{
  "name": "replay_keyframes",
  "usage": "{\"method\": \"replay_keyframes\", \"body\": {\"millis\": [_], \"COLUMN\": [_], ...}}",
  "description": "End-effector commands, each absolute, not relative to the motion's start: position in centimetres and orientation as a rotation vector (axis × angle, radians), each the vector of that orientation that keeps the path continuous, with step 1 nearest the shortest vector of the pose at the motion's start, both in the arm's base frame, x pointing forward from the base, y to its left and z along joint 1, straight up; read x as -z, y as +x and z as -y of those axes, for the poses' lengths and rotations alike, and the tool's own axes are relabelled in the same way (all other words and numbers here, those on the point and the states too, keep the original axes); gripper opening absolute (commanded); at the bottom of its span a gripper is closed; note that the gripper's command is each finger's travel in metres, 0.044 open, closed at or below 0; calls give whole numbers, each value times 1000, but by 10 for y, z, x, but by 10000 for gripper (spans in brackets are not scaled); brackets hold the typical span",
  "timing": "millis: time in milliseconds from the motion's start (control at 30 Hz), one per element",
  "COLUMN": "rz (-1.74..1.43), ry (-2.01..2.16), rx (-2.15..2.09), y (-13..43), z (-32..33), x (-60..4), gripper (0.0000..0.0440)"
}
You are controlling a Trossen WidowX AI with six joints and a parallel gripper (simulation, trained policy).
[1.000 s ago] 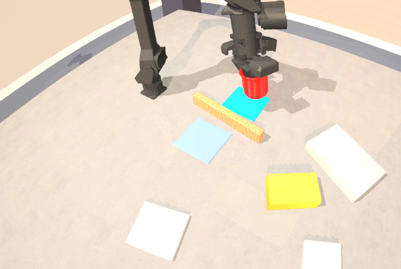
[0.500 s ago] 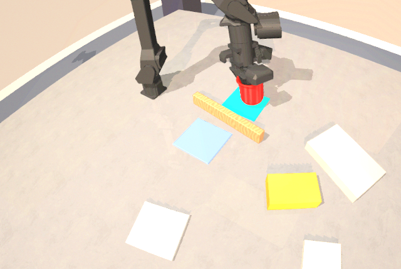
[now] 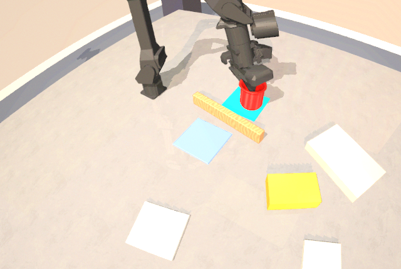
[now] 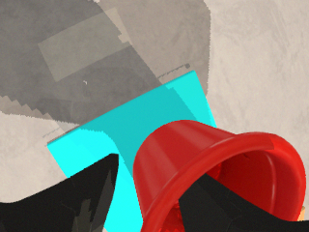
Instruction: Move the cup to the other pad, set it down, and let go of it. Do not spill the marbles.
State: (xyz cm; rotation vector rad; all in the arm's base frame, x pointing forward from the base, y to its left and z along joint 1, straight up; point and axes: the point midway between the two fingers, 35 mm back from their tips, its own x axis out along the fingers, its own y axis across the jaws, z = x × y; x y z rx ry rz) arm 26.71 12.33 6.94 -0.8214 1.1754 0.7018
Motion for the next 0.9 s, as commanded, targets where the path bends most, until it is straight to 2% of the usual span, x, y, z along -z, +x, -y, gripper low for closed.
{"method": "replay_keyframes", "body": {"millis": [0,700,867], "rz": [-1144,-1022,-968], "ry": [-801,-754,-756], "rx": [-716,-739,-730], "y": [264,252,254], "z": [-124,-121,-119], "x": [-76,-121,-140], "gripper": [175,282,335]}}
